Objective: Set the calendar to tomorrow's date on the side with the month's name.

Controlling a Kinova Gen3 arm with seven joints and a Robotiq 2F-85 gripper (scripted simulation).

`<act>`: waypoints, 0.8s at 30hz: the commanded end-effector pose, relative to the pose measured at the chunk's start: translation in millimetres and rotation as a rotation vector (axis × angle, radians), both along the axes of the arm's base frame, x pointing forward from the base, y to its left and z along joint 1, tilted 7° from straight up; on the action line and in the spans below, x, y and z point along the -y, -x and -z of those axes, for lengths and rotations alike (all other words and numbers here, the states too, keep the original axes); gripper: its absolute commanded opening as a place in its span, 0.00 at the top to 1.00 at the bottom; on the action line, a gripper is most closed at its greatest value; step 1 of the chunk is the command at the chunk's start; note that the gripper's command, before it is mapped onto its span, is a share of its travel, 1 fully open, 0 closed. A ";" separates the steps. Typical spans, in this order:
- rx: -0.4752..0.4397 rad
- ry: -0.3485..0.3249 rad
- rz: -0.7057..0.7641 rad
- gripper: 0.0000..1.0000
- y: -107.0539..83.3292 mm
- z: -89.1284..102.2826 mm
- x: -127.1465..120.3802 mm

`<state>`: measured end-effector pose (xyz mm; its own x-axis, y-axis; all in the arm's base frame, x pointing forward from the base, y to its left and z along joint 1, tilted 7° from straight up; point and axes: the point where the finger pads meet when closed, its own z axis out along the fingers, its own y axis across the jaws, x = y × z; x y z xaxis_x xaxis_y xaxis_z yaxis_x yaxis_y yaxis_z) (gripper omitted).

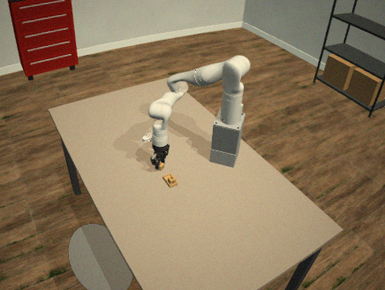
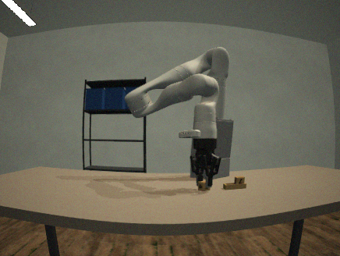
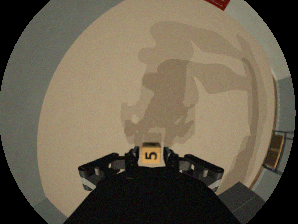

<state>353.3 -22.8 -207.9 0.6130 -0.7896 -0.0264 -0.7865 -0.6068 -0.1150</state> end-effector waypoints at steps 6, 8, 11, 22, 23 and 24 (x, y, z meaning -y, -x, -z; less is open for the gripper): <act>0.002 0.001 0.000 0.54 0.4 -12.7 1.5; 0.002 0.001 0.000 0.54 0.7 -16.8 1.9; 0.002 0.001 0.000 0.54 1.8 -31.6 3.3; 0.002 0.001 0.000 0.54 5.8 -82.7 7.9; 0.002 0.001 0.000 0.54 5.8 -82.7 7.9; 0.002 0.001 0.000 0.54 5.8 -82.7 7.9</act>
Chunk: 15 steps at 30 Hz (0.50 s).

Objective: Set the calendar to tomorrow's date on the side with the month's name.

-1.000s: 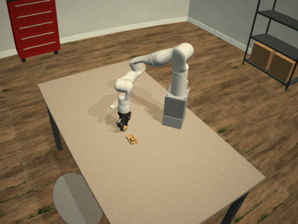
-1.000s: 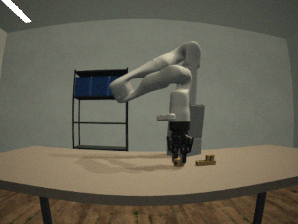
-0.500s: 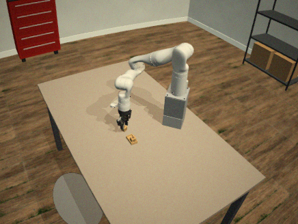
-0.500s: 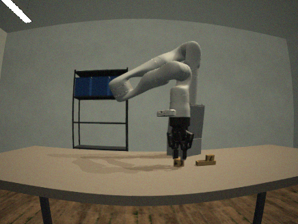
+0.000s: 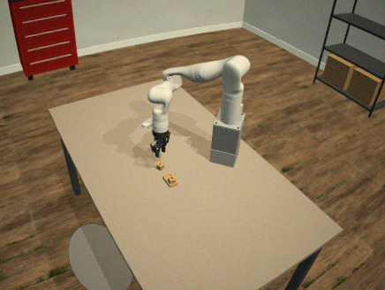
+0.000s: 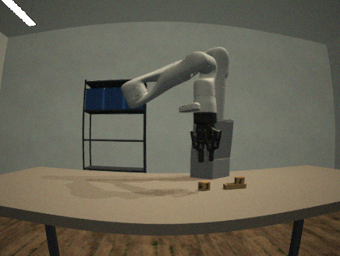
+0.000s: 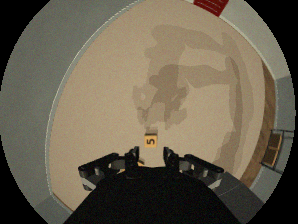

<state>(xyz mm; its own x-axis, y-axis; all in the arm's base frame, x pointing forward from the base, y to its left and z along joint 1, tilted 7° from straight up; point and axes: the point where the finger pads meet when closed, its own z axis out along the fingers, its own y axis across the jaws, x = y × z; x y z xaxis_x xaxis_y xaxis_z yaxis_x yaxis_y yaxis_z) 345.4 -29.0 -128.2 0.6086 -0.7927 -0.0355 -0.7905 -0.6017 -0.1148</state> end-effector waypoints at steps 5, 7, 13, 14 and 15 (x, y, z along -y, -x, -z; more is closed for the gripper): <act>0.007 0.008 -0.006 0.54 -1.7 -9.6 2.3; 0.007 0.008 -0.006 0.54 -1.7 -9.8 2.3; 0.007 0.008 -0.006 0.00 -1.7 -9.8 2.3; 0.007 0.008 -0.006 0.00 -1.7 -9.8 2.3; 0.007 0.008 -0.006 0.00 -1.7 -9.8 2.3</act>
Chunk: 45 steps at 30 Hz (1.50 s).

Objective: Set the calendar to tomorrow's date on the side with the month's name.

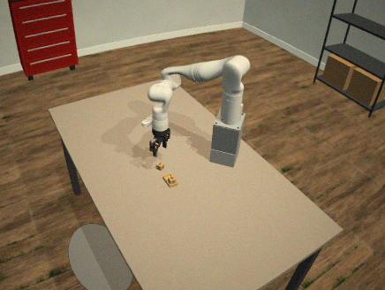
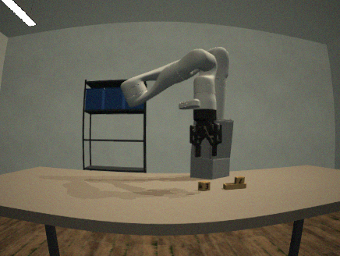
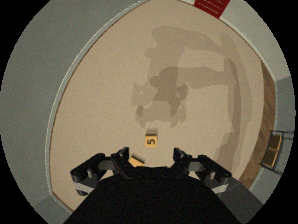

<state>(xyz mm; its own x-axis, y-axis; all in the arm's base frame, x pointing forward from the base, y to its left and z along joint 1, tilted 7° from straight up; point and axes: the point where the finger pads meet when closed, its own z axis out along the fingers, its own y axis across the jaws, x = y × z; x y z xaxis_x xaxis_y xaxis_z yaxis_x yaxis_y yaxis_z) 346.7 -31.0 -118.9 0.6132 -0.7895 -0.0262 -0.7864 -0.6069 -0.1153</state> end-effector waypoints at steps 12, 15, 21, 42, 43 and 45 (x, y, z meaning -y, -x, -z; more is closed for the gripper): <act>0.001 0.001 0.000 0.00 -0.4 -0.4 0.3; 0.001 0.001 -0.001 0.00 -0.4 -0.4 0.3; 0.002 0.001 -0.011 0.00 -0.4 -0.4 0.2; 0.037 0.028 -0.353 0.00 -1.8 1.2 -1.7; 0.040 0.031 -0.385 0.00 -1.9 1.4 -1.8; 0.047 0.036 -0.453 0.00 -2.1 1.8 -2.1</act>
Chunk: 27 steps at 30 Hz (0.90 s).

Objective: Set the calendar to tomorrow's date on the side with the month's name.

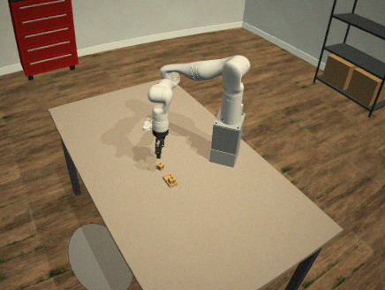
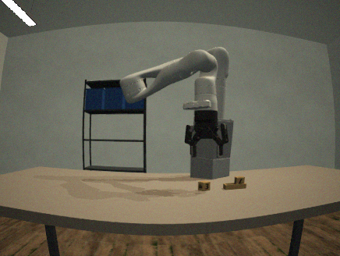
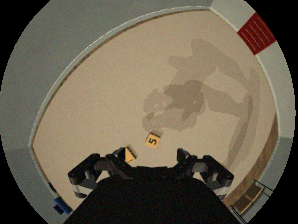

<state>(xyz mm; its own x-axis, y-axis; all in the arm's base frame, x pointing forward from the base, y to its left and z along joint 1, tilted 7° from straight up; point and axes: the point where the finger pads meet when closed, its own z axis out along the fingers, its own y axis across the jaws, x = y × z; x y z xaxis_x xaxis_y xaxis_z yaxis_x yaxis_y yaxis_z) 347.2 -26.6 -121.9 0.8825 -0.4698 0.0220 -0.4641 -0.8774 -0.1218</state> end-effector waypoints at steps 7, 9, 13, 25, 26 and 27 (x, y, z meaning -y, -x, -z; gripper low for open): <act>0.028 0.026 -0.252 0.00 -1.8 0.1 1.7; 0.032 0.029 -0.290 0.00 -1.8 0.3 1.6; 0.047 0.042 -0.445 0.00 -1.8 1.3 1.4; 0.079 0.069 -0.799 0.00 -1.2 3.8 1.5; 0.081 0.071 -0.830 0.00 -1.1 4.1 1.6; 0.084 0.073 -0.859 0.00 -1.0 4.3 1.7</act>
